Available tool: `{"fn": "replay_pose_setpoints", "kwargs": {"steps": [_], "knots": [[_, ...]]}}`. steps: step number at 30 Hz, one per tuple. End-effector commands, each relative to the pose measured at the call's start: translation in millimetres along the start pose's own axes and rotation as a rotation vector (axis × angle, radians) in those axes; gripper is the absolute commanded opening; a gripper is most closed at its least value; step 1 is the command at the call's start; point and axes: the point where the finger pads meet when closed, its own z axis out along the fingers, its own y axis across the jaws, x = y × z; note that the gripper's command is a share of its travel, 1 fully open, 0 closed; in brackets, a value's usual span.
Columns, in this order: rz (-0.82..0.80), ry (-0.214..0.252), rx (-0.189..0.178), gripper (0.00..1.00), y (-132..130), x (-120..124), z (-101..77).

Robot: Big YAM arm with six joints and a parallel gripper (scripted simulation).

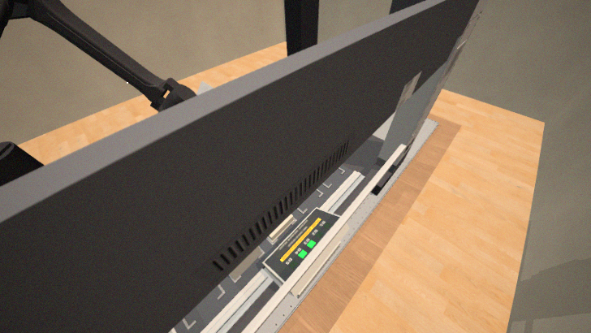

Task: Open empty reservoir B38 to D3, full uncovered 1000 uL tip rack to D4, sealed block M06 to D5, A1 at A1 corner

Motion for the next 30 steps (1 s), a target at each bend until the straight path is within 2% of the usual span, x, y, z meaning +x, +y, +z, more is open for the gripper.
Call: {"fn": "replay_pose_setpoints", "kwargs": {"steps": [1,4,6,17,19,20,21,28,30], "knots": [[0.027,-0.063,0.035,0.00,-23.6,-6.1,-27.7],[0.027,-0.063,0.035,0.00,-23.6,-6.1,-27.7],[0.012,-0.032,0.014,0.00,5.2,-0.7,-14.5],[0.011,-0.031,0.012,0.00,48.3,-1.8,-12.9],[0.012,-0.033,0.012,0.00,47.6,-2.3,-13.6],[0.043,-0.061,0.027,0.00,31.3,-8.4,-25.6],[0.062,-0.050,0.029,0.00,27.1,-5.2,-22.3],[0.056,-0.055,0.028,0.00,29.3,-6.8,-22.6],[0.032,-0.052,0.023,0.00,34.6,-26.2,-19.8]]}}
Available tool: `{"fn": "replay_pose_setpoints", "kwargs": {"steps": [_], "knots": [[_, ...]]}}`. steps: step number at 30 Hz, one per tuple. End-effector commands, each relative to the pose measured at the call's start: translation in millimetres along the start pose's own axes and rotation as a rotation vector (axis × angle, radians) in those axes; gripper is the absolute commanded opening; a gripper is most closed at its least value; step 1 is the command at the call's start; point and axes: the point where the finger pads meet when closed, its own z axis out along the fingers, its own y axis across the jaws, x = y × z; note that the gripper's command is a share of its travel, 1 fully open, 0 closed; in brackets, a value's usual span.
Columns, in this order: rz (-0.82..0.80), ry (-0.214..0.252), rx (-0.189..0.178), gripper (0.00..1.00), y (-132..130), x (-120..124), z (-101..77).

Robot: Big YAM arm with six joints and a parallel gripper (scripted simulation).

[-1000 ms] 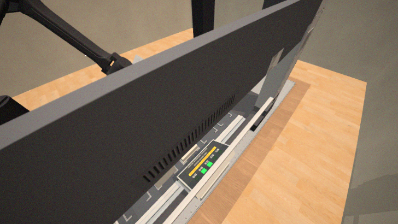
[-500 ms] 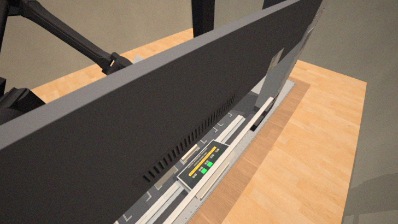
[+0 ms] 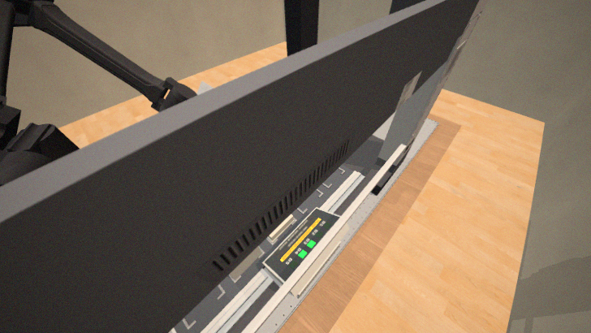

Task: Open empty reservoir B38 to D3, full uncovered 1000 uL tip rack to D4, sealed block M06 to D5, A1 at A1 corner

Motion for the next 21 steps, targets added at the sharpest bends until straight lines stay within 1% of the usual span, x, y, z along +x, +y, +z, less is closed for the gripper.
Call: {"fn": "replay_pose_setpoints", "kwargs": {"steps": [1,13,15,21], "knots": [[0.035,-0.048,0.018,0.00,-15.5,-28.5,-17.0],[0.033,-0.050,0.016,0.00,-14.3,-90.2,-18.2],[0.033,-0.050,0.016,0.00,-14.3,-90.2,-18.2],[0.022,-0.042,0.010,0.00,-12.4,-118.2,-18.8]]}}
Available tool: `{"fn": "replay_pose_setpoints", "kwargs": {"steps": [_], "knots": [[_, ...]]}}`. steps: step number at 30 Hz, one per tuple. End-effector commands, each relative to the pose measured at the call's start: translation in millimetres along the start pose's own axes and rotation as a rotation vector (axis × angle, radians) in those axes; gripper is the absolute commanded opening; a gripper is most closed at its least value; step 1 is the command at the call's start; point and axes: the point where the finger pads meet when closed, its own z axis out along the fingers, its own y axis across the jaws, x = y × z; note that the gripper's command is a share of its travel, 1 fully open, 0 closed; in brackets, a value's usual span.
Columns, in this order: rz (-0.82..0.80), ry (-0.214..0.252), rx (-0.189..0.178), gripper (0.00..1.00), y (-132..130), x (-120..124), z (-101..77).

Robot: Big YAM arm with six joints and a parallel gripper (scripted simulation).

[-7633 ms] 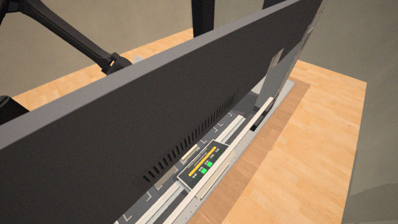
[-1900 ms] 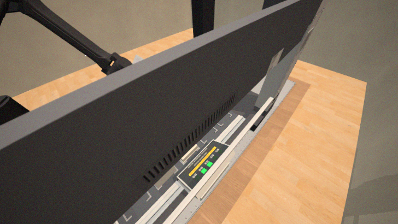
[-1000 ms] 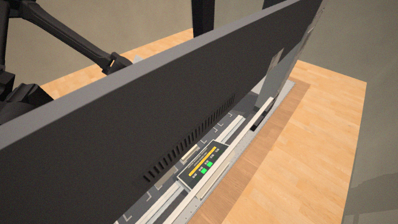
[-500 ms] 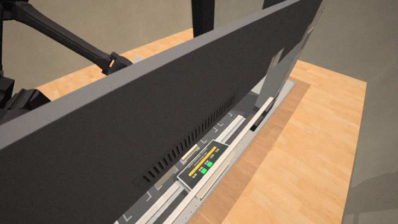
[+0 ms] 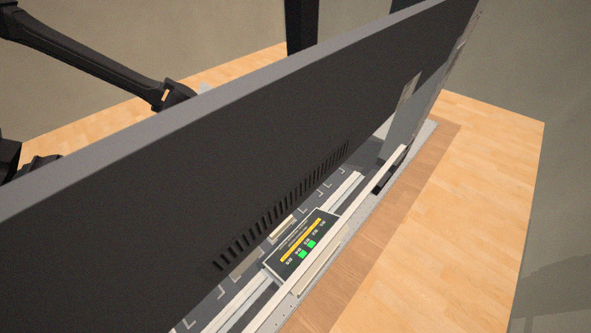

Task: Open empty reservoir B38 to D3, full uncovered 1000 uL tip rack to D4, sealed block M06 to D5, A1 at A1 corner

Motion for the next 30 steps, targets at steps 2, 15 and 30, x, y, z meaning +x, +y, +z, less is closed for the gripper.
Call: {"fn": "replay_pose_setpoints", "kwargs": {"steps": [2,15,30], "knots": [[0.030,-0.050,0.012,0.00,-11.0,-35.5,-22.3],[0.028,-0.051,0.012,0.00,-10.5,-90.0,-24.4],[0.046,-0.071,0.017,0.00,-18.2,-84.9,-33.4]]}}
